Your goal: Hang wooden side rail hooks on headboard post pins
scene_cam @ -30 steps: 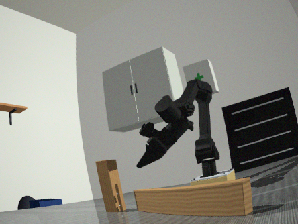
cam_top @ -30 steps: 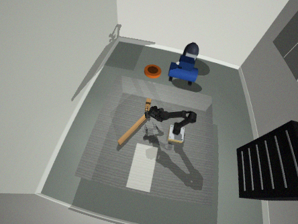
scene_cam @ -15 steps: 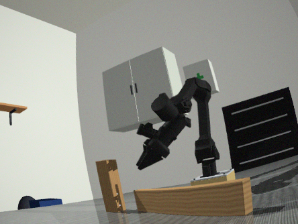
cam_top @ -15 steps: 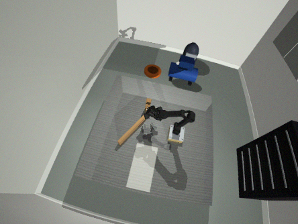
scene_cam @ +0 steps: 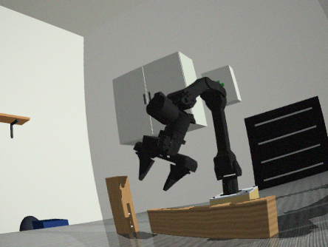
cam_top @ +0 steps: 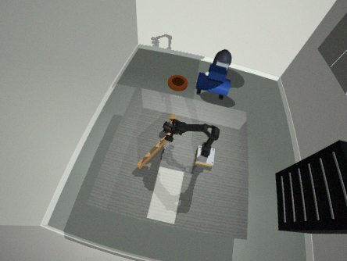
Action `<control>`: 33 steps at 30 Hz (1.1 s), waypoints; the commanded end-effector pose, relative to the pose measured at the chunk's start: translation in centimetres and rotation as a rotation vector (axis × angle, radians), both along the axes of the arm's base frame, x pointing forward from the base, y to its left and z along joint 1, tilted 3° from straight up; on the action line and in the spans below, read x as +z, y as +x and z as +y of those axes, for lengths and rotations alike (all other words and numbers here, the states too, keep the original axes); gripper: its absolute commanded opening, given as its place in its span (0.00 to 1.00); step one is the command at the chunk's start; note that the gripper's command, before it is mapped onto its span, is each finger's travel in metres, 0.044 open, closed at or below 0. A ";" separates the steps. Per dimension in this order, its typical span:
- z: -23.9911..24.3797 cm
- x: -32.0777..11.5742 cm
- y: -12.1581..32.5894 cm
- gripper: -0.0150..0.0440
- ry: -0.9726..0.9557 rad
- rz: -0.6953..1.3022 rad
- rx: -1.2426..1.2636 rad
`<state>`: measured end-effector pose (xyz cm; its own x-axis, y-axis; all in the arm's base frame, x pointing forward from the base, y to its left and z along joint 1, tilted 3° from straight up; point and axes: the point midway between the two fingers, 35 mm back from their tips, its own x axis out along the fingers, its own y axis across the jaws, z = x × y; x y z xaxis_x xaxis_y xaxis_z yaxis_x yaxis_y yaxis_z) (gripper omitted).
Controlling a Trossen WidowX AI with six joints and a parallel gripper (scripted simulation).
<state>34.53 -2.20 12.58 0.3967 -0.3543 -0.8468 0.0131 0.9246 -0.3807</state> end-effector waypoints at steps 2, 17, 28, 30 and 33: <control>4.1 0.4 3.0 1.00 0.059 0.467 0.896; 5.2 0.8 3.6 1.00 0.084 0.525 1.200; 5.2 0.8 3.6 1.00 0.084 0.525 1.200; 5.2 0.8 3.6 1.00 0.084 0.525 1.200; 5.2 0.8 3.6 1.00 0.084 0.525 1.200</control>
